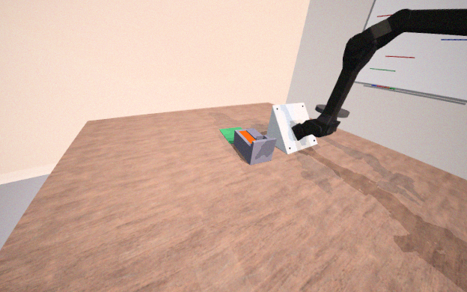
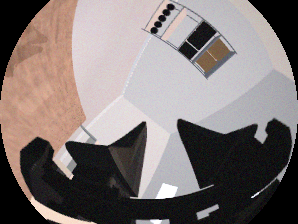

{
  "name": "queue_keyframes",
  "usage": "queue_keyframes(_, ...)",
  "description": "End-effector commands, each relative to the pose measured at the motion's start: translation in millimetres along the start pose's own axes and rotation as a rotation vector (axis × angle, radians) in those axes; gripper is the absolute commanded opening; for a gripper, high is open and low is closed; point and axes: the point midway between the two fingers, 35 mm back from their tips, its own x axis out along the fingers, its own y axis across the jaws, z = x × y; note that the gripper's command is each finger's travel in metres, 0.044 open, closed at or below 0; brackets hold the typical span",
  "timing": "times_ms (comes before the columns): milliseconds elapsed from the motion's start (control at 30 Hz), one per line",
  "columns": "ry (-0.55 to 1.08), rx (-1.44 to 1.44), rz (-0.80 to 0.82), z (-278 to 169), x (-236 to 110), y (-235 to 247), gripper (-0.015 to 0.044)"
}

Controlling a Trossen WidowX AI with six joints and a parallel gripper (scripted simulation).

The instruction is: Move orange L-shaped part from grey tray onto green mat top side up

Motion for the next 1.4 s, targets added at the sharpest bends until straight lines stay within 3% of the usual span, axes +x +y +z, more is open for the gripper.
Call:
queue_keyframes(0,-0.035,-0.086,0.173,34.2,29.2,60.0,0.0180)
queue_keyframes(300,0.017,-0.097,0.609,27.0,55.3,210.0,0.0180)
queue_keyframes(600,0.192,0.115,1.072,-29.4,16.3,349.8,0.0180)
queue_keyframes(833,0.460,0.421,1.393,-84.9,-57.4,428.3,0.0180)
queue_keyframes(1033,0.805,0.830,1.600,-121.1,-143.7,468.4,0.0180)
queue_keyframes(1200,1.194,1.303,1.659,-137.8,-222.6,478.8,0.0180)
queue_keyframes(1367,1.593,1.868,1.544,-139.6,-284.8,471.0,0.0180)
